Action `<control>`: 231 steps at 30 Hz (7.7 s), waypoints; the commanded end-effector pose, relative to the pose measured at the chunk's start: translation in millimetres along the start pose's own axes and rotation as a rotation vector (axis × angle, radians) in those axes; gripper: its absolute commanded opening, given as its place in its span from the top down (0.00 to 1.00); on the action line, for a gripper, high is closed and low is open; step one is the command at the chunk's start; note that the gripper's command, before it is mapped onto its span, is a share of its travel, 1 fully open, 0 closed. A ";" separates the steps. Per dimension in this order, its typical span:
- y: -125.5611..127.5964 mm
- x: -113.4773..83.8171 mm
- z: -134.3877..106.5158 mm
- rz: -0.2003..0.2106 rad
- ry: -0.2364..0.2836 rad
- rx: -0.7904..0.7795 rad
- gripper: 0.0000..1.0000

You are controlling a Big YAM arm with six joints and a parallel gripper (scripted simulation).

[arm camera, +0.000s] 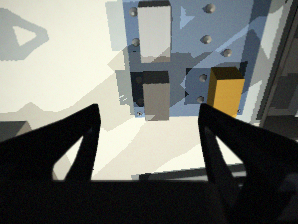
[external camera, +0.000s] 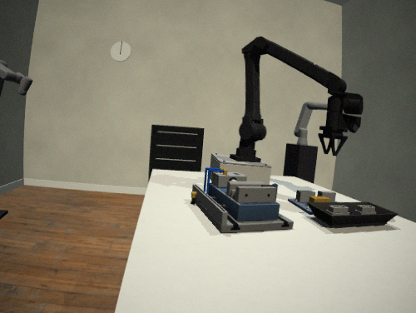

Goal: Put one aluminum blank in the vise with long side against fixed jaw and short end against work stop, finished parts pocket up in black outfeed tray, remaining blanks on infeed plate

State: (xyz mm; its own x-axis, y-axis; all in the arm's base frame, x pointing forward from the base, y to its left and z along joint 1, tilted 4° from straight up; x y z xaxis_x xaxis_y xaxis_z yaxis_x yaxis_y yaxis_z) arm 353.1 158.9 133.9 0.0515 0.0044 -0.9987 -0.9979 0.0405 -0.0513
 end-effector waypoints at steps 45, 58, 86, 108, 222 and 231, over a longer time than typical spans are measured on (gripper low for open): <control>-5.4 51.8 2.6 -0.011 -0.011 -0.052 0.36; -5.6 106.0 -0.2 -0.008 -0.009 -0.045 0.36; -16.7 122.8 6.6 -0.048 -0.028 -0.048 0.36; -20.0 118.0 8.1 -0.061 -0.034 -0.048 0.36; -24.0 117.5 10.1 -0.062 -0.034 -0.049 0.36; -25.9 117.2 11.1 -0.063 -0.035 -0.049 0.36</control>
State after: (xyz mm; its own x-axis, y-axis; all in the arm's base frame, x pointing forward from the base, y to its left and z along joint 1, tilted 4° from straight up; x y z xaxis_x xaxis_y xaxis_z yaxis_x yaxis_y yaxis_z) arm 366.3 163.2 1.0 0.0553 0.0090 -0.9984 -0.9985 -0.0015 -0.0554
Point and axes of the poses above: the point where the finger pads meet when closed, its own x axis out along the fingers, its own y axis across the jaws, z = x × y, the point moved 3 cm from there along -x, back along the fingers, and after that the axes turned 12 degrees about -x, right-handed, at the moved point
